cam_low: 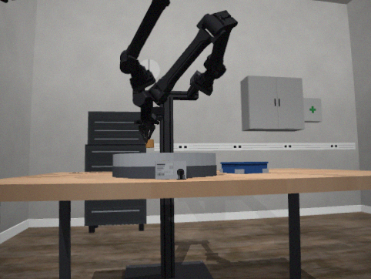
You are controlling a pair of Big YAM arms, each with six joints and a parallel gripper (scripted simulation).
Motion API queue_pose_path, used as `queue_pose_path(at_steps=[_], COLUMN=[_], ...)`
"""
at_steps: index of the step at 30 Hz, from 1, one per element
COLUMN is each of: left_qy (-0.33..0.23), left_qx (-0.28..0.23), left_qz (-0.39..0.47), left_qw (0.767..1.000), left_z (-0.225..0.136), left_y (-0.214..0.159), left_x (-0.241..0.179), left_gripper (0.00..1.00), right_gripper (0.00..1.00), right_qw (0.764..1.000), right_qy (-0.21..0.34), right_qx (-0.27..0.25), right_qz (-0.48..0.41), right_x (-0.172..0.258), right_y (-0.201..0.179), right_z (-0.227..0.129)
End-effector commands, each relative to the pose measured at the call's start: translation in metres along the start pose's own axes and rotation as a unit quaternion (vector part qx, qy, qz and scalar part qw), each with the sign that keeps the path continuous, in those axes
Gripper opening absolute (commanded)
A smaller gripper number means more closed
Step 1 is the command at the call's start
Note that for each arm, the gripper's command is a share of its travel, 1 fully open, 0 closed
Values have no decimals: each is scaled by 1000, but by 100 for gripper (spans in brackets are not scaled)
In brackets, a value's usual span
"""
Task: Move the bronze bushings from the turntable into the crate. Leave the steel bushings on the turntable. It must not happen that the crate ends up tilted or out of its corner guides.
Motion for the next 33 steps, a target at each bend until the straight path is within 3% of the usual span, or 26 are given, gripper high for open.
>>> queue_pose_path(at_steps=[1,33], left_qy=[-5,1], left_qx=[-3,-4], left_qz=[-6,-5], left_qw=[1000,1000], left_z=[-6,-2], left_y=[7,13], left_x=[-5,5], left_gripper=[0,0], right_gripper=[100,100], right_qw=[1000,1000], right_qy=[-13,-13], right_qx=[-25,-25], right_qz=[-4,-4], right_x=[-11,-11], right_y=[28,28], right_z=[-3,-3])
Point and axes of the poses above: on each arm, the point where the finger pads meet when closed, its own z axis out along the fingers, its own x axis across the jaws, y = z × x, the point moved 7 cm from there along -z, back along the fingers, and after that the axes turned 11 degrees about -z, right-handed, at the moved point
